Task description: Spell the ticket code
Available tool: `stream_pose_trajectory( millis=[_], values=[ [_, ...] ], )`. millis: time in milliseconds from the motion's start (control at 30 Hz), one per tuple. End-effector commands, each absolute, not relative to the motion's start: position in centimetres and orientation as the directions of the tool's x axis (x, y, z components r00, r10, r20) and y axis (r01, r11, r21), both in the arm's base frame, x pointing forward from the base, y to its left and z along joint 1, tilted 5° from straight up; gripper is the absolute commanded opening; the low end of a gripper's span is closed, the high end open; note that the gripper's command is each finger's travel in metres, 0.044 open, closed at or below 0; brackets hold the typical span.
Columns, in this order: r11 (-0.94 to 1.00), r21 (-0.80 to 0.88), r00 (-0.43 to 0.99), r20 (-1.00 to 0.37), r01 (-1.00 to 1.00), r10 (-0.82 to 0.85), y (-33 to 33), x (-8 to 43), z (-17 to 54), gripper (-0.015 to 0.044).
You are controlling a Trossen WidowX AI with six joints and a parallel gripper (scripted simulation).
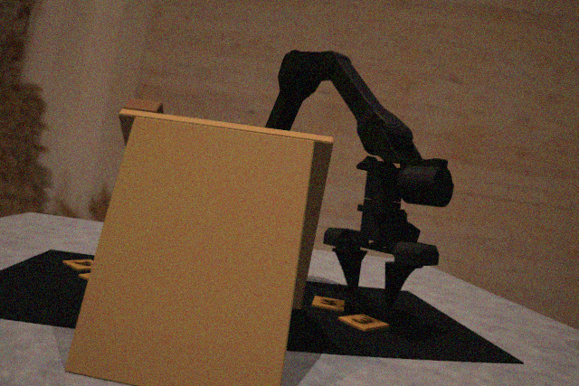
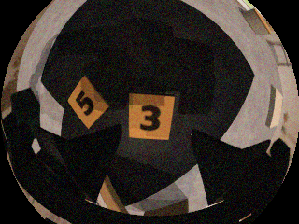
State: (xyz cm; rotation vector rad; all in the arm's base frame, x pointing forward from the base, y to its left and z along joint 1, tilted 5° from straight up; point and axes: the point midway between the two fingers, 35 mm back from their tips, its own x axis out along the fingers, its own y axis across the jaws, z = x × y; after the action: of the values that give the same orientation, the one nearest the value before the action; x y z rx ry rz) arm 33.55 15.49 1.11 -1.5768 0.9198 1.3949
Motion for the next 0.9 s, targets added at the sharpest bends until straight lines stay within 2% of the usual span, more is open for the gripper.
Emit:
stream_pose_trajectory(
  millis=[0,867],
  values=[
    [-0.395,-0.089,0.104,-0.994,-0.914,-0.018,15.1,33.2,-0.8,0.034],
    [-0.395,-0.089,0.104,-0.994,-0.914,-0.018,15.2,33.4,-2.7,0.034]
  ],
)
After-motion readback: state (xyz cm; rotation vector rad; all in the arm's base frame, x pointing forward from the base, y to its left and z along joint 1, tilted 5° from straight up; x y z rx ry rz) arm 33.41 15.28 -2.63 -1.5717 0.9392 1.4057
